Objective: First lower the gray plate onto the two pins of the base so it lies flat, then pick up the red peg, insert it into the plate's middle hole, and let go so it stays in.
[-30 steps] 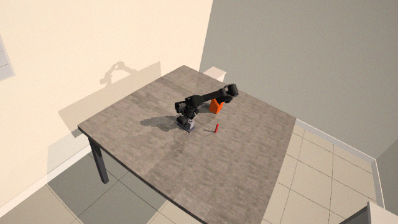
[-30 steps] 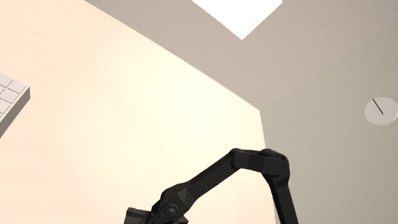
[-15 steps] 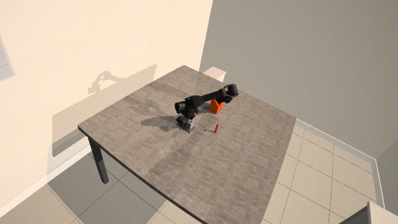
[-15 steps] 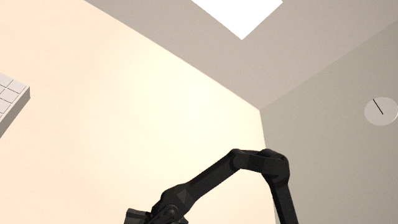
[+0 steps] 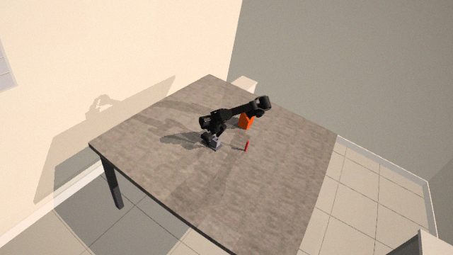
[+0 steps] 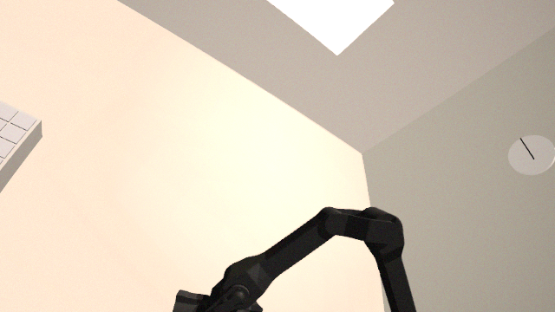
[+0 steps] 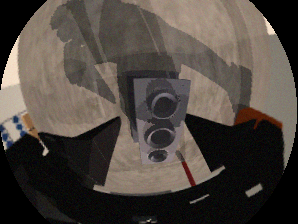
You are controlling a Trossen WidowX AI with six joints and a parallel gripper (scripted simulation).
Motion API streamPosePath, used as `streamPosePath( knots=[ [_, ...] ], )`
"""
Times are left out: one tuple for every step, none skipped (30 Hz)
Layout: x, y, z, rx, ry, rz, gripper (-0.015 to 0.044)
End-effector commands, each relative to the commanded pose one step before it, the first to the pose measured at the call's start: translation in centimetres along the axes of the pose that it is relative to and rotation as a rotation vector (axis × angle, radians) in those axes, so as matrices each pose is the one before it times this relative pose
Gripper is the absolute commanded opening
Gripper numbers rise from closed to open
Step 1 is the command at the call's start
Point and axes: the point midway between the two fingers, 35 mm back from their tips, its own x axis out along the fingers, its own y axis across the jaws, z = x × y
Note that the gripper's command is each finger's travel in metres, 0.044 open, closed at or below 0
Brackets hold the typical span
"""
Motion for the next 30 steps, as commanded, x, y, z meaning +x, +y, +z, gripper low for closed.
streamPosePath(
  knots=[
    [-0.348,0.106,0.007,-0.0026,-0.00149,0.00177,0.0440],
    [-0.778,0.137,0.076,0.0008,-0.00141,0.00066,0.0440],
    [-1.316,0.183,0.113,0.0013,-0.00202,0.00092,0.0440],
    [-1.713,0.144,0.104,0.0022,-0.00138,0.00020,0.0440],
    [-1.748,0.043,0.058,0.0025,-0.00020,-0.00054,0.0440],
    [-1.771,-0.056,0.016,0.0024,0.00061,-0.00077,0.0440],
    [-1.388,-0.113,-0.019,0.0018,0.00105,-0.00074,0.0440],
    [-0.951,-0.111,-0.030,0.0012,0.00100,-0.00056,0.0440],
    [-1.027,-0.151,-0.049,0.0012,0.00134,-0.00063,0.0440],
    [-0.685,-0.118,-0.042,0.0008,0.00104,-0.00044,0.0440],
    [-0.125,-0.021,0.207,0.0001,0.00006,-0.00005,0.0440],
    [-0.063,-0.011,0.105,0.0001,0.00004,-0.00002,0.0440],
    [0.000,0.000,0.000,0.0000,0.00000,0.00000,0.0440],
    [0.000,0.000,0.000,0.0000,0.00000,0.00000,0.0440],
    [0.000,0.000,0.000,0.0000,0.00000,0.00000,0.0440],
    [0.000,0.000,0.000,0.0000,0.00000,0.00000,0.0440],
    [0.000,0.000,0.000,0.0000,0.00000,0.00000,0.0440],
    [0.000,0.000,0.000,0.0000,0.00000,0.00000,0.0440],
    [-0.029,-0.035,-0.238,-0.0053,-0.00031,0.00001,0.0440],
    [-0.081,-0.110,-0.713,-0.0160,-0.00087,0.00003,0.0440],
    [-0.118,-0.196,-1.182,-0.0268,-0.00128,0.00002,0.0440],
    [-0.121,-0.263,-1.468,-0.0336,-0.00129,-0.00001,0.0440],
    [-0.091,-0.278,-1.460,-0.0338,-0.00094,-0.00005,0.0440],
    [-0.062,-0.292,-1.445,-0.0339,-0.00059,-0.00007,0.0440],
    [-0.034,-0.306,-1.430,-0.0340,-0.00024,-0.00008,0.0440],
    [-0.006,-0.319,-1.413,-0.0341,0.00011,-0.00009,0.0440],
    [0.020,-0.333,-1.395,-0.0342,0.00047,-0.00008,0.0440],
    [0.046,-0.347,-1.376,-0.0343,0.00082,-0.00007,0.0440],
    [0.070,-0.362,-1.351,-0.0342,0.00117,-0.00006,0.0440],
    [0.094,-0.377,-1.336,-0.0344,0.00152,-0.00003,0.0440]
  ],
)
